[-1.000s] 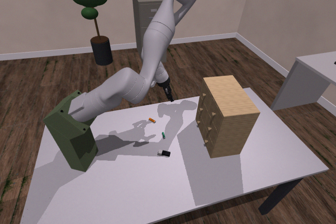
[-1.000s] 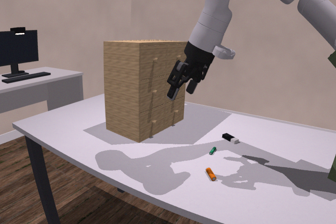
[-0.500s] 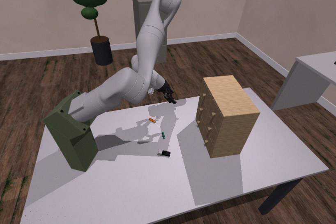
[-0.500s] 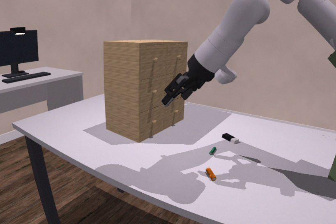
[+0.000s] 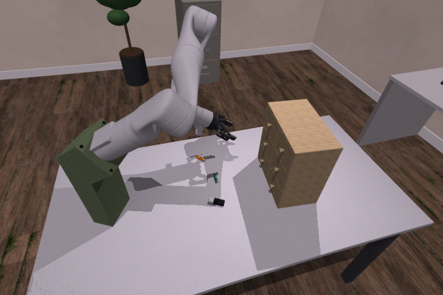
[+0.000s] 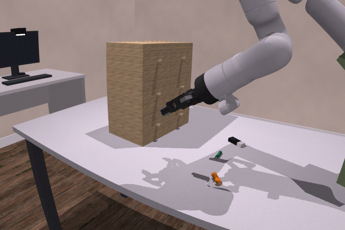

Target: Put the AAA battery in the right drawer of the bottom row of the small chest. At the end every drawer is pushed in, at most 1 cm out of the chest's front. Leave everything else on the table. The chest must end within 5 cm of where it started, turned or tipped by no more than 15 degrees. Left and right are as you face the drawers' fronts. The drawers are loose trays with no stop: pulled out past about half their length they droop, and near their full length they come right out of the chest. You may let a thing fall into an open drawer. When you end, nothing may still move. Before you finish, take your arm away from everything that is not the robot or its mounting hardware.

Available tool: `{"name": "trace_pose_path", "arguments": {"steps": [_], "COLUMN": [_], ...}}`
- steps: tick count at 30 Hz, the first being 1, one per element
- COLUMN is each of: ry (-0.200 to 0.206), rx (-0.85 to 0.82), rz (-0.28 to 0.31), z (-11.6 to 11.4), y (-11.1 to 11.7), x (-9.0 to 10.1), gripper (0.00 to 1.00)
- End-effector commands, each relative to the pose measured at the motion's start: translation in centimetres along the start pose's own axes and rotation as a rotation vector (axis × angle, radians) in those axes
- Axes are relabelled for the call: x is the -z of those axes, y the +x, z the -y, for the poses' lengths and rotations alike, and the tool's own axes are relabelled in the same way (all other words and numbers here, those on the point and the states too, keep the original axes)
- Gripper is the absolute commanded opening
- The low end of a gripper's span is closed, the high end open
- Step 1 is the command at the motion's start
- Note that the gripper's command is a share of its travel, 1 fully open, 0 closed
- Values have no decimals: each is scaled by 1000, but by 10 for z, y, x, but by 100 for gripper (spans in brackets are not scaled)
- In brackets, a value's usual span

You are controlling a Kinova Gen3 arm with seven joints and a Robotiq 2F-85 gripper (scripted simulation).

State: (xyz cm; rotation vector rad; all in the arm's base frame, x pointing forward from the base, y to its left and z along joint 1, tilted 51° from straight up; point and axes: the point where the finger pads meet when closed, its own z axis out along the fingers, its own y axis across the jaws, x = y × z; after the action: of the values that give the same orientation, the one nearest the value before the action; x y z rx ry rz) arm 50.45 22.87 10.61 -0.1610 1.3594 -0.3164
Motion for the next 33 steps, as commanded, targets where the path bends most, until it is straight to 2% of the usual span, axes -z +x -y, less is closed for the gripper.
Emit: {"name": "trace_pose_path", "arguments": {"steps": [1, 8, 15, 25, 33], "ry": [-2, -4, -5, -5, -6], "rx": [25, 25, 25, 24, 24], "rz": [19, 132, 212, 261, 278], "z": [3, 3, 3, 3, 3], "y": [12, 15, 17, 18, 19], "x": [-2, -13, -21, -26, -28], "gripper": [100, 100, 100, 100, 100]}}
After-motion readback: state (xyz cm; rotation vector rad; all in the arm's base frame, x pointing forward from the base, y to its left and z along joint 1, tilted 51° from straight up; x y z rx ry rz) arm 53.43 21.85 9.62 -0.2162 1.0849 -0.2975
